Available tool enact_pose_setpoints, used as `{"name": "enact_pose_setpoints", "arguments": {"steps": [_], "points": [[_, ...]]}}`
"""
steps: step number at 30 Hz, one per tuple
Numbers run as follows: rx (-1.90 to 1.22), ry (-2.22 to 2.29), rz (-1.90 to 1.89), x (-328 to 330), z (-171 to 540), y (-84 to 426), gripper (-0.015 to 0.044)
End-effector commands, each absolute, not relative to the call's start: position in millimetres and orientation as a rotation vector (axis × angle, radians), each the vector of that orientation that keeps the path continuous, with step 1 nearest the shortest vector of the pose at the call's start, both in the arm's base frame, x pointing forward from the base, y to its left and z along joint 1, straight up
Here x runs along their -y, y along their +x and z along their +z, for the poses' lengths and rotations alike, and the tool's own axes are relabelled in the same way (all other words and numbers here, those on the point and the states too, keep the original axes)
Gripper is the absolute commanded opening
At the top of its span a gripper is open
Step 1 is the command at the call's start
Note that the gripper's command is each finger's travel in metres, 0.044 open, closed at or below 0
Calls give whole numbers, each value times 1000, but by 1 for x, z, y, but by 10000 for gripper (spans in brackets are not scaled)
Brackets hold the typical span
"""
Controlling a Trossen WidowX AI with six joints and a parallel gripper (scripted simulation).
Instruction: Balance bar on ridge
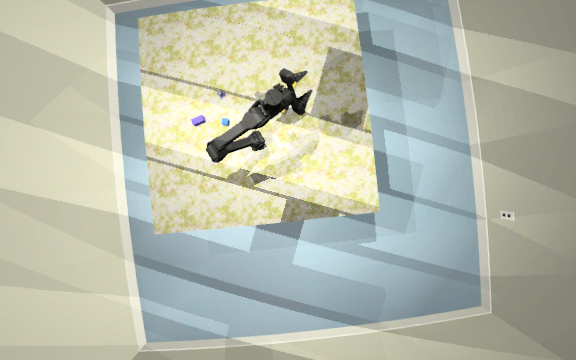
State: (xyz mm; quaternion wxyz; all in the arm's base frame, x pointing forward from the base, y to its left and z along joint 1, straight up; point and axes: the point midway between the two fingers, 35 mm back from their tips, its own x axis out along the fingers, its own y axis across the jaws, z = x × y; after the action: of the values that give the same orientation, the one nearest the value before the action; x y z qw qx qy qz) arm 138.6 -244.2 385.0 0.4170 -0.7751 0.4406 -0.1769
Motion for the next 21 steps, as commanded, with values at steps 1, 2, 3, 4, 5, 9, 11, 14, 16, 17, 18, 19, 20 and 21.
{"name": "enact_pose_setpoints", "arguments": {"steps": [1,2,3,4,5,9,11,14,16,17,18,19,20,21], "points": [[-1104,-1939,-442,245,384,139,374],[-1098,-1921,-437,245,382,140,348],[-1090,-1891,-429,247,379,143,321],[-1080,-1855,-420,249,375,146,315],[-1071,-1818,-410,250,370,148,315],[-1040,-1672,-373,256,353,160,315],[-1029,-1598,-355,258,344,165,315],[-1016,-1487,-329,261,331,173,315],[-1011,-1413,-312,262,322,178,315],[-1009,-1376,-304,262,318,181,315],[-1008,-1339,-296,263,313,184,315],[-1007,-1302,-289,263,309,186,315],[-1007,-1265,-281,263,304,189,315],[-1008,-1228,-275,263,300,191,315]]}}
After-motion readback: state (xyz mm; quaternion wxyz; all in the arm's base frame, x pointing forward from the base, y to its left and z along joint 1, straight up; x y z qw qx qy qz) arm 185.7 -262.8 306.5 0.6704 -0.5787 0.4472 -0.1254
